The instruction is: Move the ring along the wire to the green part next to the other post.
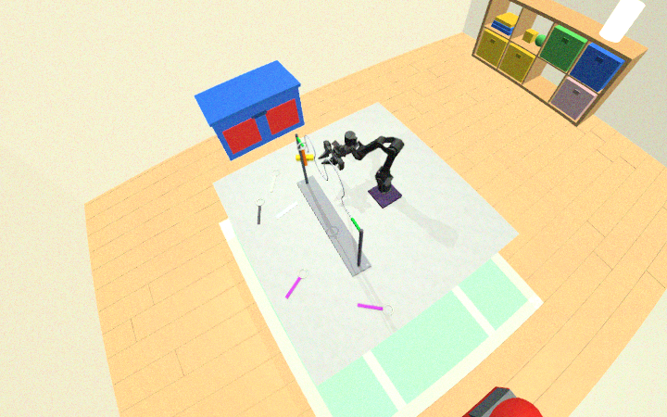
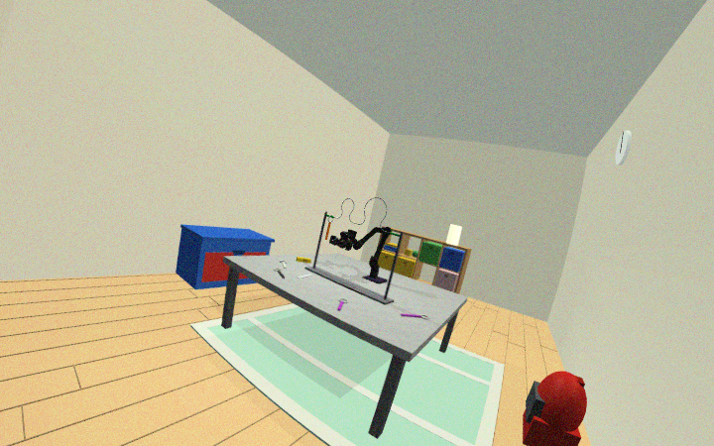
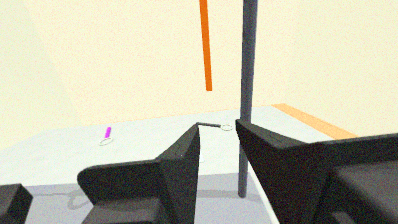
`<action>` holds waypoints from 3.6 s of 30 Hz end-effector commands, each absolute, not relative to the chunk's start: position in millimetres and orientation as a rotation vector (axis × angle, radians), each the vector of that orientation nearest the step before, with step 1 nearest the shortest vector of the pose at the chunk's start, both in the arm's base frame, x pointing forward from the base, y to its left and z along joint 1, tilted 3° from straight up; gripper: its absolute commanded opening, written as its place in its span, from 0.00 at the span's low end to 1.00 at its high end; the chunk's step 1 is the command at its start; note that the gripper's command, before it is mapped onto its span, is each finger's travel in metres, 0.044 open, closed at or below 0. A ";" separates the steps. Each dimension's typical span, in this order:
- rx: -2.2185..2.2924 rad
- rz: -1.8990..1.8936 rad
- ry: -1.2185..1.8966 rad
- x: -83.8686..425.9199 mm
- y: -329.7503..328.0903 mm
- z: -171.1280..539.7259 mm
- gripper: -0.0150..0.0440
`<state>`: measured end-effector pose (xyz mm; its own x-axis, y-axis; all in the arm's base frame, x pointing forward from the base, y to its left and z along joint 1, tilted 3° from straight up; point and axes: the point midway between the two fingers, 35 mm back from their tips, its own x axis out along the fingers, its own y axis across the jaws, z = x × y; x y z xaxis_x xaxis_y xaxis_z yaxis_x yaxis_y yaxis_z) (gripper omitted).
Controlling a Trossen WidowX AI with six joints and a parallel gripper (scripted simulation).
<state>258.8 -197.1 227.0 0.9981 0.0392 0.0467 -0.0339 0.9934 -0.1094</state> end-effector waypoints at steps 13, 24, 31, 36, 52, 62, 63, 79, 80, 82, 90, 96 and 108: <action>-0.068 0.037 -0.036 277.4 -198.2 243.3 0.53; -0.068 0.037 -0.037 296.7 -193.5 264.8 0.53; -0.068 0.037 -0.038 306.1 -194.2 265.9 0.53; -0.068 0.037 -0.039 313.6 -194.5 266.7 0.53; -0.068 0.037 -0.041 338.3 -194.1 268.4 0.53; -0.068 0.037 -0.043 354.2 -192.6 268.9 0.53; -0.068 0.037 -0.043 355.8 -192.4 269.0 0.53; -0.068 0.037 -0.044 369.6 -190.2 269.0 0.53; -0.068 0.037 -0.044 369.6 -190.2 269.0 0.53; -0.068 0.037 -0.044 369.6 -190.2 269.0 0.53; -0.068 0.037 -0.044 369.6 -190.2 269.0 0.53; -0.068 0.037 -0.044 369.6 -190.2 269.0 0.53; -0.064 0.040 -0.044 369.0 -189.6 269.5 0.44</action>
<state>369.0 -189.6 269.4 0.9982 0.0416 0.0427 -0.0388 0.9972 -0.0645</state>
